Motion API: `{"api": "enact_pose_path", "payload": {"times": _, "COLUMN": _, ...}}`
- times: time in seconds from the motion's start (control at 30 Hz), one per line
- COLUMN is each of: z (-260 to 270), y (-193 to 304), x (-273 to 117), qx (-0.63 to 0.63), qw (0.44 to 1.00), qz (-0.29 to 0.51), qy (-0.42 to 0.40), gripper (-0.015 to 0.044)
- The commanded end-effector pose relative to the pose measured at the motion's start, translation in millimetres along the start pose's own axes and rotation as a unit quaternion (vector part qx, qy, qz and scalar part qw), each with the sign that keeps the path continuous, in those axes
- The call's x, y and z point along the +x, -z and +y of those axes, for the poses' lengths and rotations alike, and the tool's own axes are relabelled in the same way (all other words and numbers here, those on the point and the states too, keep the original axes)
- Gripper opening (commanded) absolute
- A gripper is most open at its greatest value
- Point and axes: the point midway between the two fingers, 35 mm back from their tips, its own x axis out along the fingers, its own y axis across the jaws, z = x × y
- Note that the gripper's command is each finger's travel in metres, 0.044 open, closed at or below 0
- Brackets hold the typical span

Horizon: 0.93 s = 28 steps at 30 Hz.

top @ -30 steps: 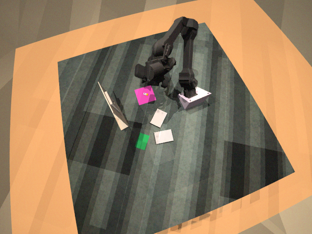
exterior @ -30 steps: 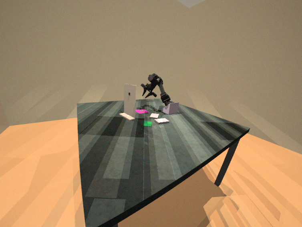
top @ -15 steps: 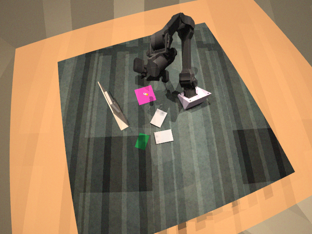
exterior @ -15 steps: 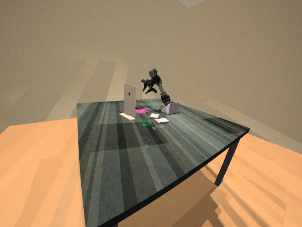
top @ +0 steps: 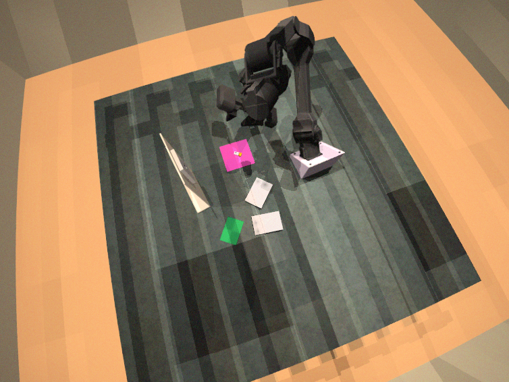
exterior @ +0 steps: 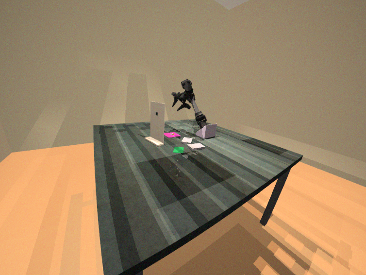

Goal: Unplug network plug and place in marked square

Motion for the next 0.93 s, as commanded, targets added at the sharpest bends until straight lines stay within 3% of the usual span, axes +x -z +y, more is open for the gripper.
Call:
{"api": "enact_pose_path", "payload": {"times": 0.0, "z": 1.4, "y": 0.2, "x": -2.1, "qx": 0.001, "qw": 1.000, "qz": 0.002, "qy": 0.000, "gripper": 0.0340}}
{"api": "enact_pose_path", "payload": {"times": 0.13, "z": 1.4, "y": 0.2, "x": -2.1, "qx": 0.001, "qw": 1.000, "qz": 0.002, "qy": 0.000, "gripper": 0.0440}}
{"api": "enact_pose_path", "payload": {"times": 0.9, "z": 1.4, "y": 0.2, "x": -2.1, "qx": 0.001, "qw": 1.000, "qz": 0.002, "qy": 0.000, "gripper": 0.0440}}
